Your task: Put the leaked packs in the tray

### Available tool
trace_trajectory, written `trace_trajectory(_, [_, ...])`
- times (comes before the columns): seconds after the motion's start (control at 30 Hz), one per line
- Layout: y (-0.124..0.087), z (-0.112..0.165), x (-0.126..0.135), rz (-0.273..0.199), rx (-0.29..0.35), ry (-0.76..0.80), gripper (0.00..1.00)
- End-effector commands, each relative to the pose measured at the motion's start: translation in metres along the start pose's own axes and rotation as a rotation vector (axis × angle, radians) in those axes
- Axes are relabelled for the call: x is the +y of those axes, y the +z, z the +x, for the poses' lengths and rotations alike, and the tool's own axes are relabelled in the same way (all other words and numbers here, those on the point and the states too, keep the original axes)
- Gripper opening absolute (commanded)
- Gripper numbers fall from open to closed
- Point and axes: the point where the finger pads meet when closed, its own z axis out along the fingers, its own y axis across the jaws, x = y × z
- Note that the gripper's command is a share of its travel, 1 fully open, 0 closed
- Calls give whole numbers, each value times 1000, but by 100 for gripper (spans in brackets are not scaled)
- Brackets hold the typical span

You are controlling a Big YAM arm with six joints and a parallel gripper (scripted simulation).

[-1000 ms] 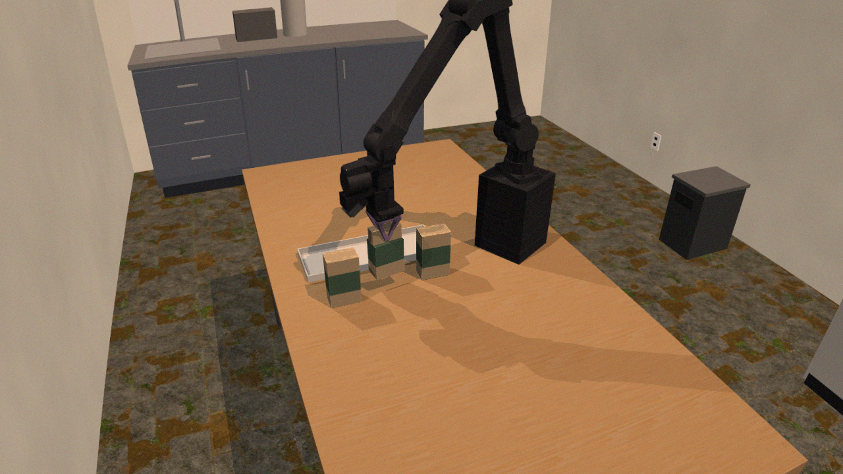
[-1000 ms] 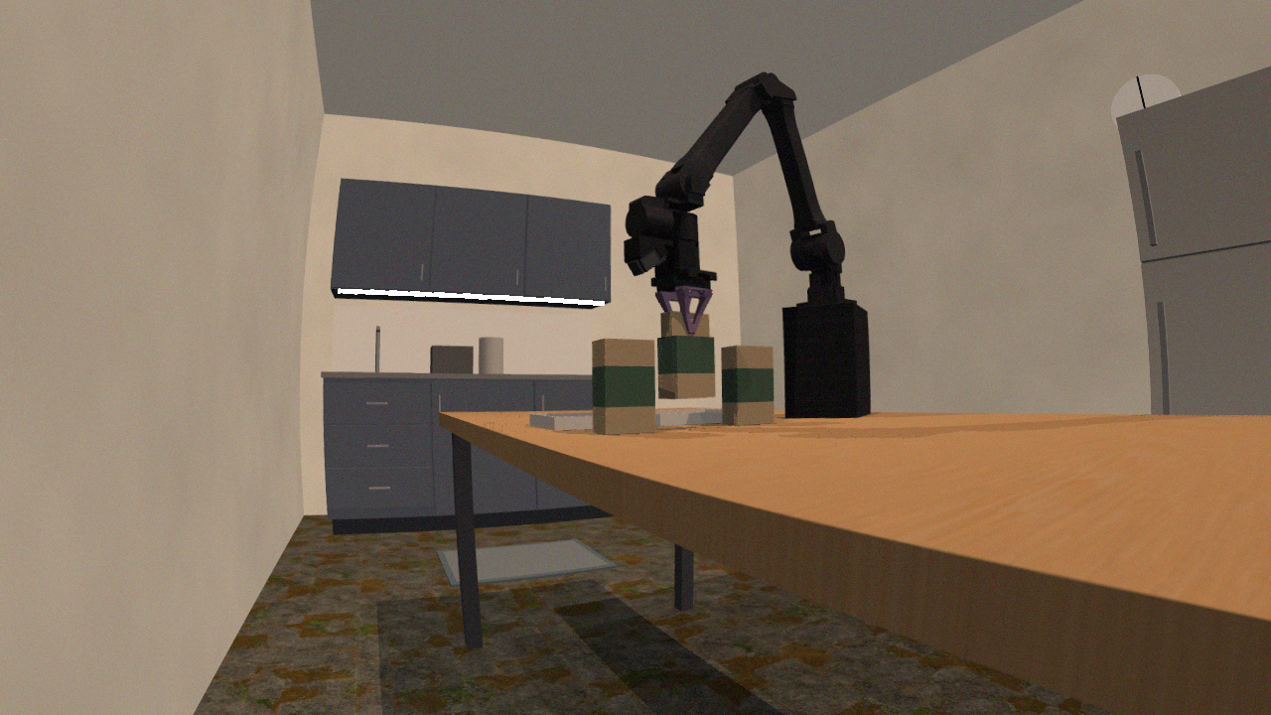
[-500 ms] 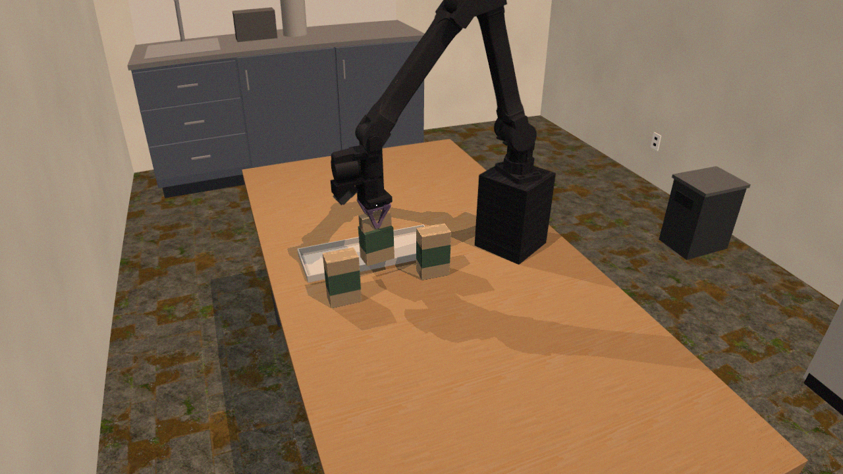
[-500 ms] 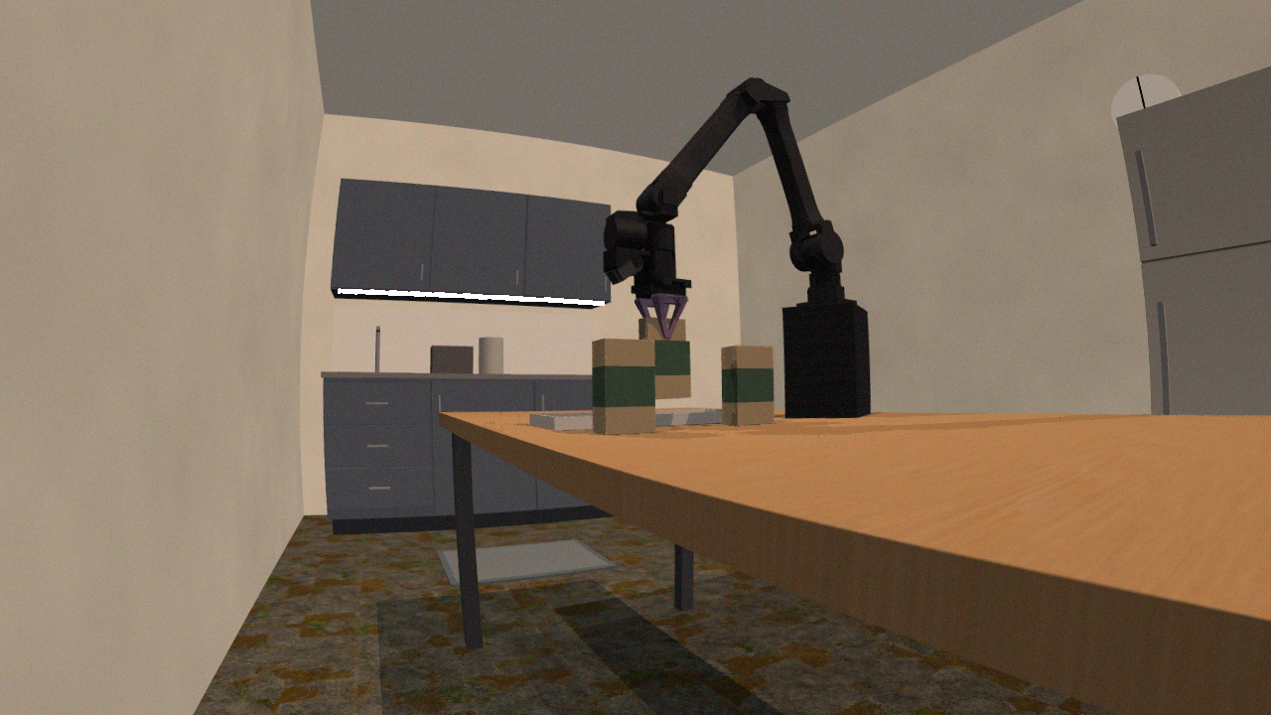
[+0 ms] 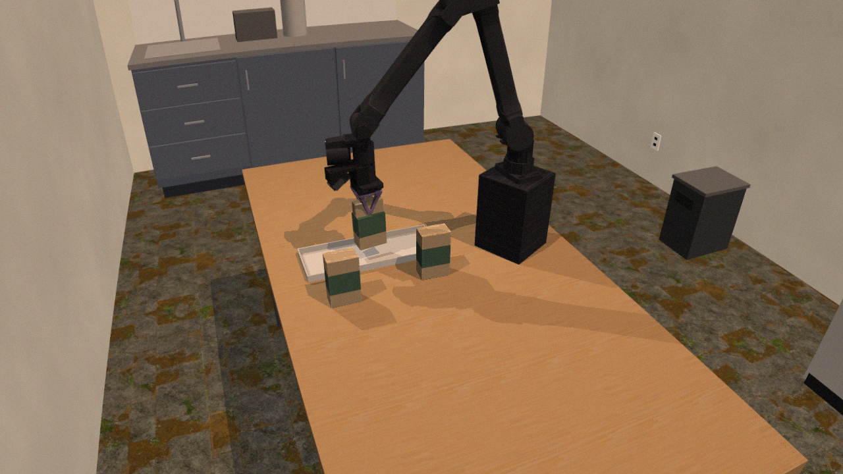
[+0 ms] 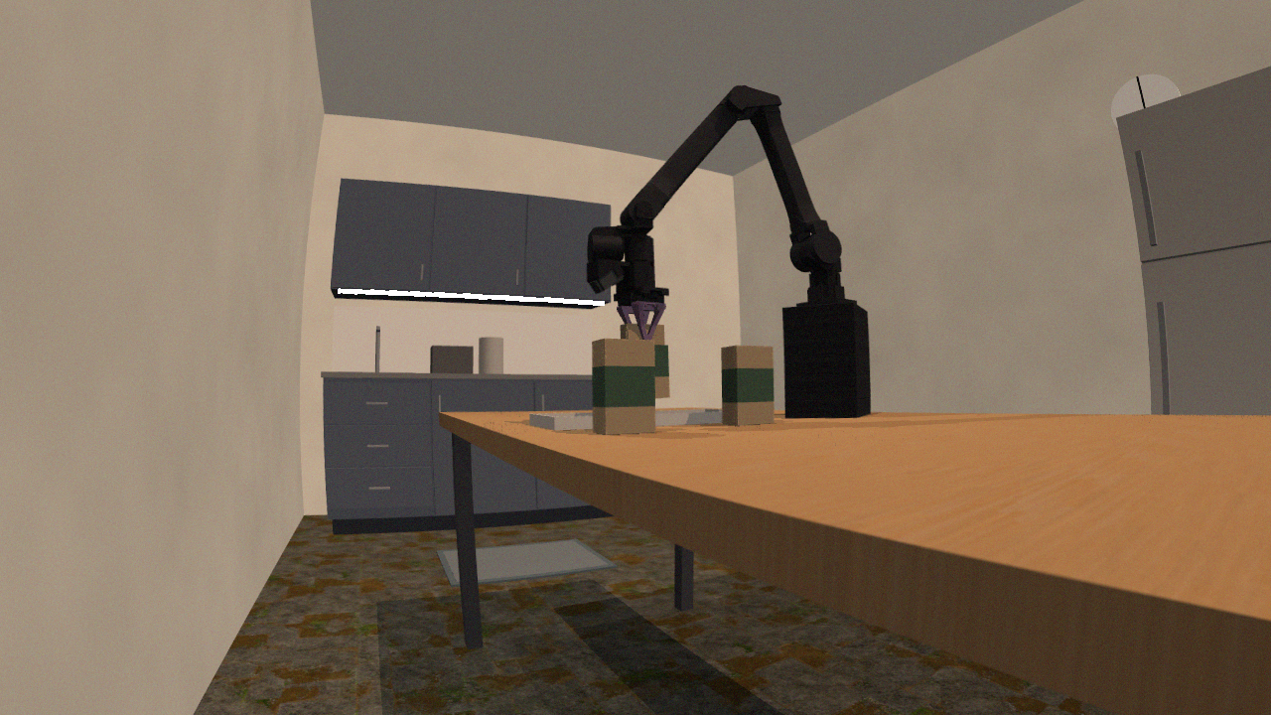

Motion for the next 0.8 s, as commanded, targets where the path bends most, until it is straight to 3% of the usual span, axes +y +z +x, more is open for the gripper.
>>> trace_trajectory(0.0, [-21,-30,-17,14,-61,-42,25])
trace_trajectory(0.1, [-19,-34,-10,15,-65,-65,25])
trace_trajectory(0.27, [-18,-29,-24,16,-57,-43,25])
trace_trajectory(0.77, [-18,-30,-20,17,-59,-47,25])
